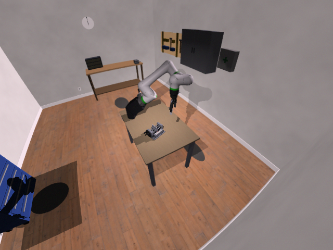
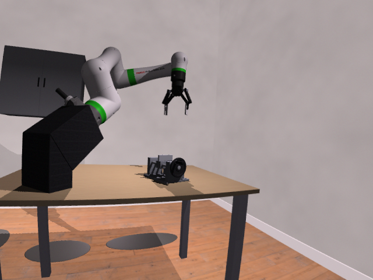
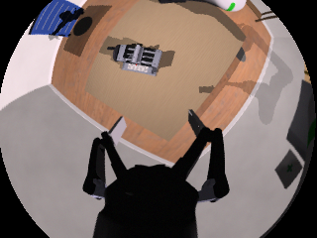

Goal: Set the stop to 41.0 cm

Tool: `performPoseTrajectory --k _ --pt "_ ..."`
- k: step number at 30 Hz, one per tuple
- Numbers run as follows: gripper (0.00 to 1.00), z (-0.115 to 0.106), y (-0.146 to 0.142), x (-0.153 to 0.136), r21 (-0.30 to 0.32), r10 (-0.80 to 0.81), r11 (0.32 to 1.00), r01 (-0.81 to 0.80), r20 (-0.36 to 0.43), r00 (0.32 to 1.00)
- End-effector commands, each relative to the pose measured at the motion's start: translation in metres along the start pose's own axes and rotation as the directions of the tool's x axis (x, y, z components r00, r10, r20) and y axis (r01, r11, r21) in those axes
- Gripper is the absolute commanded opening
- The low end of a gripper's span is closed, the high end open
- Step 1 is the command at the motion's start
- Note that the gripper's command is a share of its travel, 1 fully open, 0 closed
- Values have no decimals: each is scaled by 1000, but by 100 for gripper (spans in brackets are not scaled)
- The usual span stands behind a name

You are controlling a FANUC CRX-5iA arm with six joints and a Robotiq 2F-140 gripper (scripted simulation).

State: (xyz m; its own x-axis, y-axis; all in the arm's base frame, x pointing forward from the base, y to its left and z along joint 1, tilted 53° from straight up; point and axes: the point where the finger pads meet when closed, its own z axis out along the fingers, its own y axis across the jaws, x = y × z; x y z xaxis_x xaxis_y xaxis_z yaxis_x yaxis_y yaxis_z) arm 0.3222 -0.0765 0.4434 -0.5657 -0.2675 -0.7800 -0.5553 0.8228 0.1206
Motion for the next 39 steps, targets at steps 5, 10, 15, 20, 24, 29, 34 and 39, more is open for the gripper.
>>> performPoseTrajectory --k 5,10,15,20,24,29,34,39 --pt "100 0 0 0 0 0 1000 0 0 1000" --pt "100 0 0 0 0 0 1000 0 0 1000" --pt "100 0 0 0 0 0 1000 0 0 1000" --pt "100 0 0 0 0 0 1000 0 0 1000" --pt "100 3 -7 3 -1 -25 1000 25 3 1000" --pt "100 18 -42 24 -2 -159 987 159 14 987" --pt "100 29 -64 39 0 -246 969 246 20 969" --pt "100 35 -76 49 1 -294 956 294 23 955"
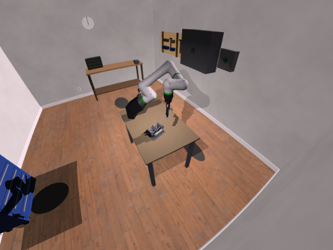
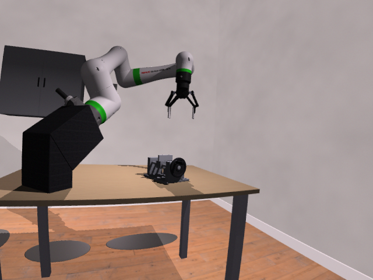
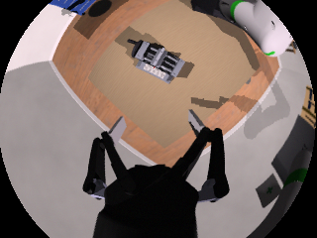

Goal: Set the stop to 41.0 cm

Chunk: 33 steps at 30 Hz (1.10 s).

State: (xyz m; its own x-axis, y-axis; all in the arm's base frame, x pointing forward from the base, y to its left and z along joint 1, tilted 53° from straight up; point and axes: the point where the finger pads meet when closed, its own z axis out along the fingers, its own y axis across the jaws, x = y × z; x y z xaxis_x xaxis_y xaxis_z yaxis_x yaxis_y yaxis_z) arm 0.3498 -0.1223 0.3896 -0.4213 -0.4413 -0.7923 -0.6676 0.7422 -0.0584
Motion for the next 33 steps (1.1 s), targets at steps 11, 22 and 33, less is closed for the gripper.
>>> performPoseTrajectory --k 11,22,33 --pt "100 36 -50 73 9 -298 955 298 23 954" --pt "100 60 -70 125 15 -467 884 467 21 884" --pt "100 89 -82 190 18 -650 760 649 15 760"
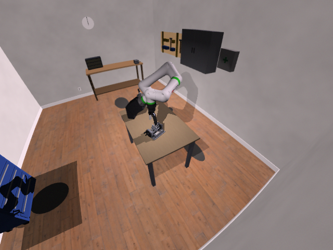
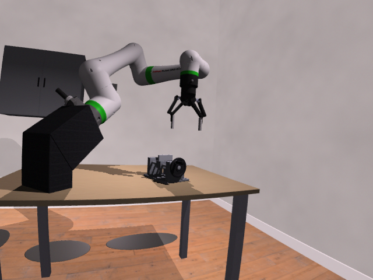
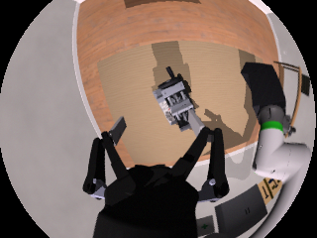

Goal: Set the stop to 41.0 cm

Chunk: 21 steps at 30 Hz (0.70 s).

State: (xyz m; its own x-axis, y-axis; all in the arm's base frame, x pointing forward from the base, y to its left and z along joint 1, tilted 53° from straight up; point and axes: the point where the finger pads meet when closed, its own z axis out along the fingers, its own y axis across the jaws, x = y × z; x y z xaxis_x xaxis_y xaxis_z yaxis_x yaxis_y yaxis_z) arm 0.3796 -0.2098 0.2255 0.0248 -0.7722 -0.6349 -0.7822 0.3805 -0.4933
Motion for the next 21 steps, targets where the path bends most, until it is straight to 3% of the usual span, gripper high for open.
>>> performPoseTrajectory --k 1,12,21 --pt "100 15 13 32 5 -121 993 121 5 993" --pt "100 39 43 78 -1 -303 953 303 2 953" --pt "100 47 56 93 -5 -363 932 363 2 932"
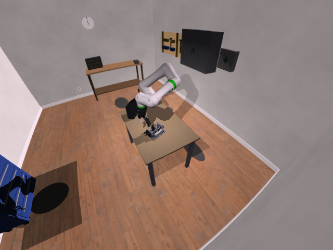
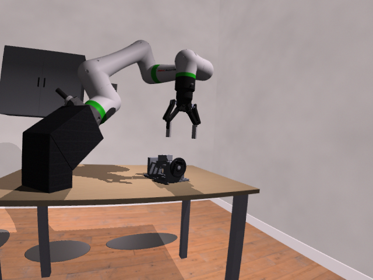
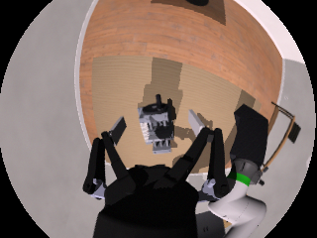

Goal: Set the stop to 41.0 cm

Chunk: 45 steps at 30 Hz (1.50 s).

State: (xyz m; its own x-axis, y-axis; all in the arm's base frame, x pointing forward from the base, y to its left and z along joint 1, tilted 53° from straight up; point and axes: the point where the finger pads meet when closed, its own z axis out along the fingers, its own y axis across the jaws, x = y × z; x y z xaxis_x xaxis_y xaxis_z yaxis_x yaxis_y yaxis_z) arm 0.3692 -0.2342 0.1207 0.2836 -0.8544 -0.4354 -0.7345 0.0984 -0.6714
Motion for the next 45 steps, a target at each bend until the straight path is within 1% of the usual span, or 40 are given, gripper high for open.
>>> performPoseTrajectory --k 1,15,16,19,23,24,25,28,30,33,35,39,45 --pt "100 4 7 5 3 -33 999 33 1 999" --pt "100 4 7 5 3 -33 999 33 1 999" --pt "33 4 7 5 3 -33 999 33 1 999" --pt "33 4 -4 -8 3 -34 999 34 2 999" --pt "33 4 -41 -51 3 -34 999 34 2 999" --pt "33 4 -41 -51 3 -34 999 34 2 999" --pt "33 4 -49 -61 3 -34 999 34 2 999" --pt "33 4 -49 -61 3 -34 999 34 2 999" --pt "33 4 -60 -73 3 -34 999 34 2 999" --pt "33 4 -62 -76 3 -34 999 34 2 999" --pt "33 10 -62 -76 3 -34 999 34 2 999" --pt "33 34 -62 -76 3 -34 999 34 2 999" --pt "33 36 -62 -76 3 -34 999 34 2 999"
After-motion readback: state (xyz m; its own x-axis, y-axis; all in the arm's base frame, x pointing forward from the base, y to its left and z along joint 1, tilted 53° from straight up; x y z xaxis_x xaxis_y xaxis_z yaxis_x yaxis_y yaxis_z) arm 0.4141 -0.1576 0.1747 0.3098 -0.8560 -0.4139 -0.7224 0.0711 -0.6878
